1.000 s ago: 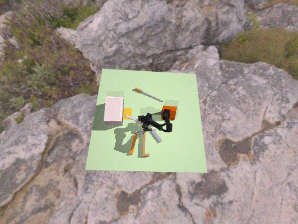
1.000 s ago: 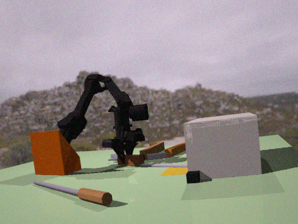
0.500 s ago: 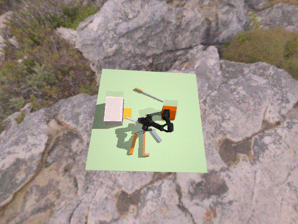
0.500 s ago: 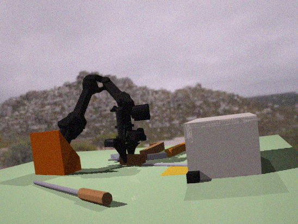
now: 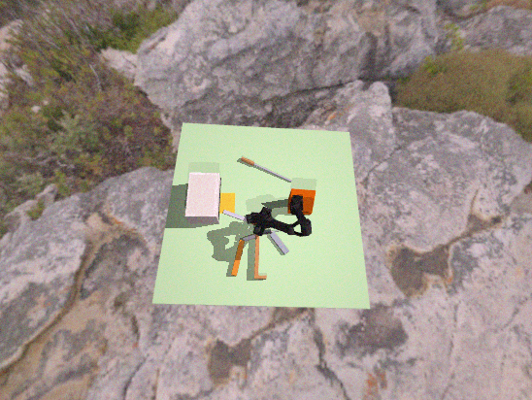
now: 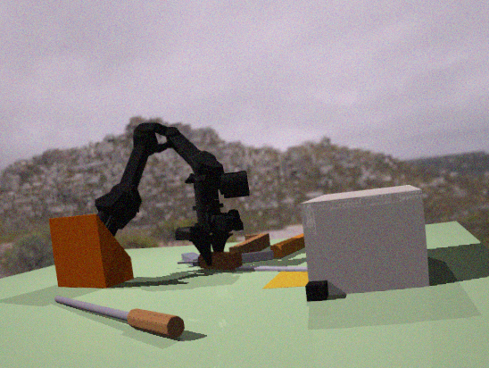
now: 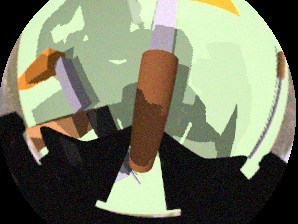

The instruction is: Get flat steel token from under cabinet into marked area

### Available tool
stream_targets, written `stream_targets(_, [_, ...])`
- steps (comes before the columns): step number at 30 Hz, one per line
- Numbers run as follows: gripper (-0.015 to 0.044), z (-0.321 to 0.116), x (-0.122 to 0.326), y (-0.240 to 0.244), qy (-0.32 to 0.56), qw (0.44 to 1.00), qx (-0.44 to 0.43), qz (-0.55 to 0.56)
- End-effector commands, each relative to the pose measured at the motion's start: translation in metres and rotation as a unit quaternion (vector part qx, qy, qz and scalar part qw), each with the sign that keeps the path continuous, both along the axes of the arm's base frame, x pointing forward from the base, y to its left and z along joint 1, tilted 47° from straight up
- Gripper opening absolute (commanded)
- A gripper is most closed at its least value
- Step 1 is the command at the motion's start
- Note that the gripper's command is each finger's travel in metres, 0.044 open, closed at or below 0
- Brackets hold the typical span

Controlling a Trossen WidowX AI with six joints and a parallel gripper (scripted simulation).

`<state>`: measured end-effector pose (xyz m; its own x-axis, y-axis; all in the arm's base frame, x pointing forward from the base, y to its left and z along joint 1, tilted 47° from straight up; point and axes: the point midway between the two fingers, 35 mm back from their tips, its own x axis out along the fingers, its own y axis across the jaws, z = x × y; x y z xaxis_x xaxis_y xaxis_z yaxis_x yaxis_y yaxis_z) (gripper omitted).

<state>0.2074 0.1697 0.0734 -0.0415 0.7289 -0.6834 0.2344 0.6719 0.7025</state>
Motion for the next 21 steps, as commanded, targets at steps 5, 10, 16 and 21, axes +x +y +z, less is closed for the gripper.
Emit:
stream_targets(5, [0.0, 0.0062, 0.0014, 0.0041, -0.007, 1.0, 0.004, 0.003])
stream_targets(10, [0.0053, 0.0041, 0.0, 0.0035, -0.003, 1.0, 0.002, 0.002])
stream_targets(16, [0.02, 0.0041, 0.0, 0.0035, -0.003, 1.0, 0.002, 0.002])
stream_targets(21, [0.02, 0.0041, 0.0, 0.0035, -0.003, 1.0, 0.002, 0.002])
